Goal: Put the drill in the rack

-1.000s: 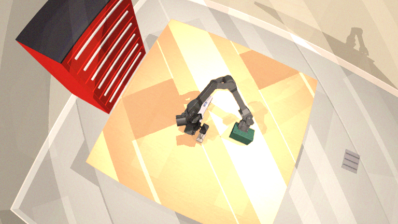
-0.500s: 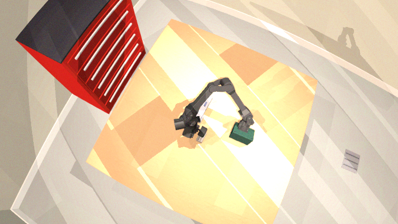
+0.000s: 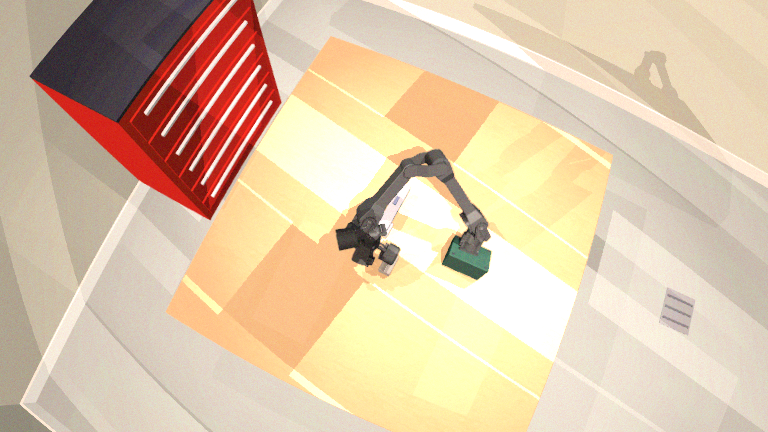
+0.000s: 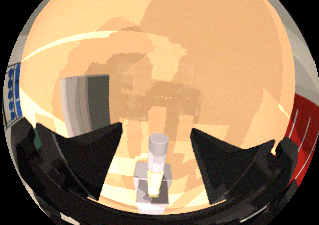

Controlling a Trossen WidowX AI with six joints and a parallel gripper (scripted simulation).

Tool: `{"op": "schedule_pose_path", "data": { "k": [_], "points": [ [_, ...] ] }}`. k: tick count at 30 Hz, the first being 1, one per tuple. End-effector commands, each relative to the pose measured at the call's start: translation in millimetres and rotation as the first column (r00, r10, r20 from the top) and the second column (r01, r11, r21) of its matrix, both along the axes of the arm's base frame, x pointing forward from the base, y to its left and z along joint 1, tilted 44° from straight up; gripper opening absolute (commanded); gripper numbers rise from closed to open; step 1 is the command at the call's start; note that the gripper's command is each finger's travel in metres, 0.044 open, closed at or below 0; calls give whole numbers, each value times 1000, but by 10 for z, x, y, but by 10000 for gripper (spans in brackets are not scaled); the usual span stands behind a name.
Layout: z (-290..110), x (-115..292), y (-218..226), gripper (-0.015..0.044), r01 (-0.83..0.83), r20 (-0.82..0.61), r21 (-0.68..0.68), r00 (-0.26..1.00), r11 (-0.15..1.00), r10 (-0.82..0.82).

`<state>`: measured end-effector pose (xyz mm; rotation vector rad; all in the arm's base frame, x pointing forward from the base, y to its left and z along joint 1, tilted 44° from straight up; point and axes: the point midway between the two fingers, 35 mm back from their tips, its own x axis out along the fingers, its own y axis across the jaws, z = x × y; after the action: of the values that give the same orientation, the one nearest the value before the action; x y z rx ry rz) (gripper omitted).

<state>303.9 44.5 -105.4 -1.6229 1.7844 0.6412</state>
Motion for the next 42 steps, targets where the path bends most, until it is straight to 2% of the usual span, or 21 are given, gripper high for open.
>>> {"op": "schedule_pose_path", "data": {
  "k": [1,2,31,42],
  "points": [
    [12,-2,-21,420,-5,3,2,1000,1000,5],
    [13,-4,-29,440,-5,3,3,1000,1000,5],
    [70,-19,-162,440,-5,3,2,1000,1000,5],
    [51,-8,-145,151,1,8,7,1000,1000,-1]
  ]
}}
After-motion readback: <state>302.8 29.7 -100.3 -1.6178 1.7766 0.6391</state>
